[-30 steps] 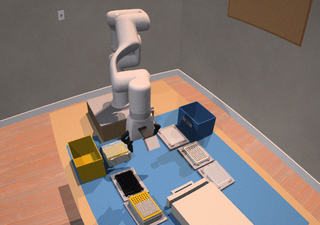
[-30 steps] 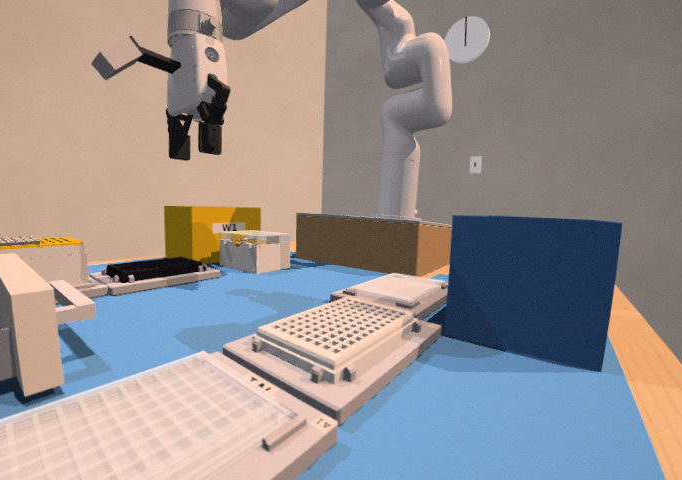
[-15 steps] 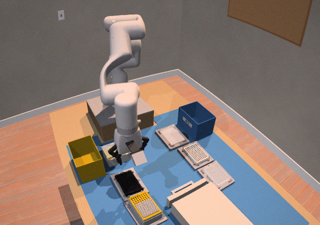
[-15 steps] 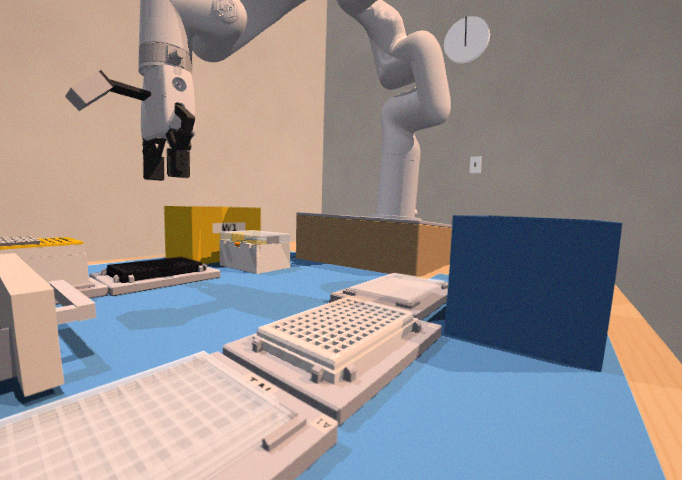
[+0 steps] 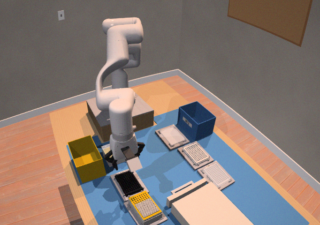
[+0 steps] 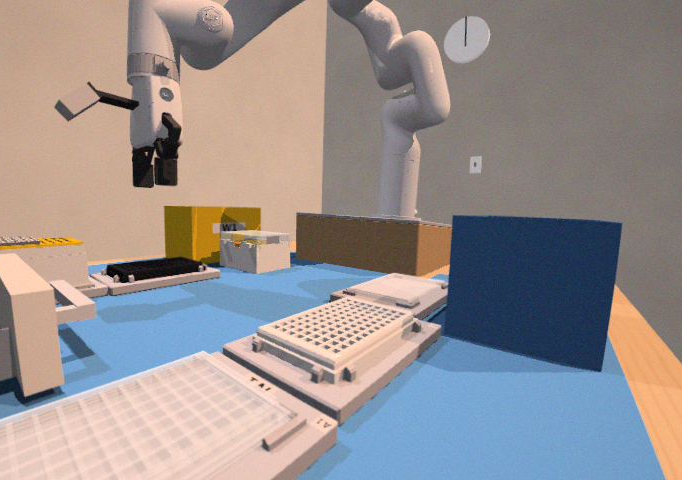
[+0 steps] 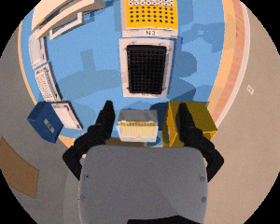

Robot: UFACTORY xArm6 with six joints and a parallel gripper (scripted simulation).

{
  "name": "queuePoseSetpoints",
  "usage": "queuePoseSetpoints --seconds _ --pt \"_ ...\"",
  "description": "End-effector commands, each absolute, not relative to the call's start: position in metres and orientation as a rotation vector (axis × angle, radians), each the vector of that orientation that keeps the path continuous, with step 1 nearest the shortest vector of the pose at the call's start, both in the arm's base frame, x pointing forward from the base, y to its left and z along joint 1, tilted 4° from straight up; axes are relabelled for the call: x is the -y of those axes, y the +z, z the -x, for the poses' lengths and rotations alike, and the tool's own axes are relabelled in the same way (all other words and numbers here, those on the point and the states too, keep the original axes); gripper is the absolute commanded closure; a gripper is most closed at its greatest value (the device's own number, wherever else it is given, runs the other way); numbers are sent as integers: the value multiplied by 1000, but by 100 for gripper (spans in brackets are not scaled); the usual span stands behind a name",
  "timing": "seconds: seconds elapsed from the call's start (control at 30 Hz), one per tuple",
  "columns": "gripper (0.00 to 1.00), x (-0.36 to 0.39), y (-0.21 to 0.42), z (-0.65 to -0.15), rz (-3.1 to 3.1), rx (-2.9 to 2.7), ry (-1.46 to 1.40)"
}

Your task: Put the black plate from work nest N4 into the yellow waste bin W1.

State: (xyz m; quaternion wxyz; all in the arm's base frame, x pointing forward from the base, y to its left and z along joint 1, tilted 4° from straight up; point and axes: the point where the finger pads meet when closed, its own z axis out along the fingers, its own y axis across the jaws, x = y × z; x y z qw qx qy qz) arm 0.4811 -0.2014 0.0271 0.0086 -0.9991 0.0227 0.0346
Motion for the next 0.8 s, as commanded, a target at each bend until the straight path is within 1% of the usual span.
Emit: queuePoseSetpoints --seconds 0.0,0.77 --pt "0 202 29 -483 3123 -71 102" --pt "0 202 2 -481 3123 -71 102"
